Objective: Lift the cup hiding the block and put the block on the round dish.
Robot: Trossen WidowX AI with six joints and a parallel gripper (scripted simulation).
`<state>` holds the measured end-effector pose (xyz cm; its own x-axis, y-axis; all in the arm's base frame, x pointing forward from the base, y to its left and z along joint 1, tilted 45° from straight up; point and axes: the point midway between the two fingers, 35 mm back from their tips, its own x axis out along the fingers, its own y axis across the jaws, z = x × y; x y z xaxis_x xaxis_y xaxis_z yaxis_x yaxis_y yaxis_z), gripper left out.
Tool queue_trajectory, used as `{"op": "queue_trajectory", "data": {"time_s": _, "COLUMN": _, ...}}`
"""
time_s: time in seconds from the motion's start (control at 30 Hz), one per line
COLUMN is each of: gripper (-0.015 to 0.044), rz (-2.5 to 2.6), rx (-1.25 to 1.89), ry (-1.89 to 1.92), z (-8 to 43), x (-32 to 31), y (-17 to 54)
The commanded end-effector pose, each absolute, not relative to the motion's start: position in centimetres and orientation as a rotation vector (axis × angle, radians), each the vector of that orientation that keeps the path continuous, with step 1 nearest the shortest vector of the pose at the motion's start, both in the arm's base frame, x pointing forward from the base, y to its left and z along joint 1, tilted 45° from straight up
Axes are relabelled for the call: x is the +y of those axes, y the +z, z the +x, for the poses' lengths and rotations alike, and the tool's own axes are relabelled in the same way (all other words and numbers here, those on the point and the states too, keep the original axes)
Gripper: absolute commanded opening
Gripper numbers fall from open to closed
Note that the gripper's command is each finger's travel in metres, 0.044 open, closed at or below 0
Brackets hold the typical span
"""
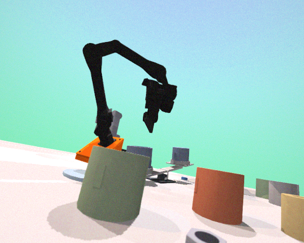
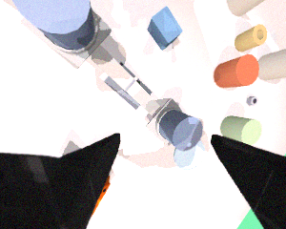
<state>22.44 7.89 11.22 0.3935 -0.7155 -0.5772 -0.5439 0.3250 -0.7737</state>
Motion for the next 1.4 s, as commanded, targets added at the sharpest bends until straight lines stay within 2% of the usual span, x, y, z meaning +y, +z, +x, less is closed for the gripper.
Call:
{"op": "queue_trajectory", "data": {"time_s": 0.0, "gripper": 0.0440, "rz": -1.383, "rx": 1.341, "ry": -0.090, "z": 23.4, "x": 6.5, "y": 11.8}}
{"op": "queue_trajectory", "data": {"time_s": 0.77, "gripper": 0.0440, "rz": -1.766, "rx": 1.620, "ry": 0.573, "z": 26.6, "x": -1.0, "y": 13.9}}
{"op": "queue_trajectory", "data": {"time_s": 1.37, "gripper": 0.0440, "rz": -1.775, "rx": 1.622, "ry": 0.594, "z": 27.0, "x": -2.7, "y": 12.3}}
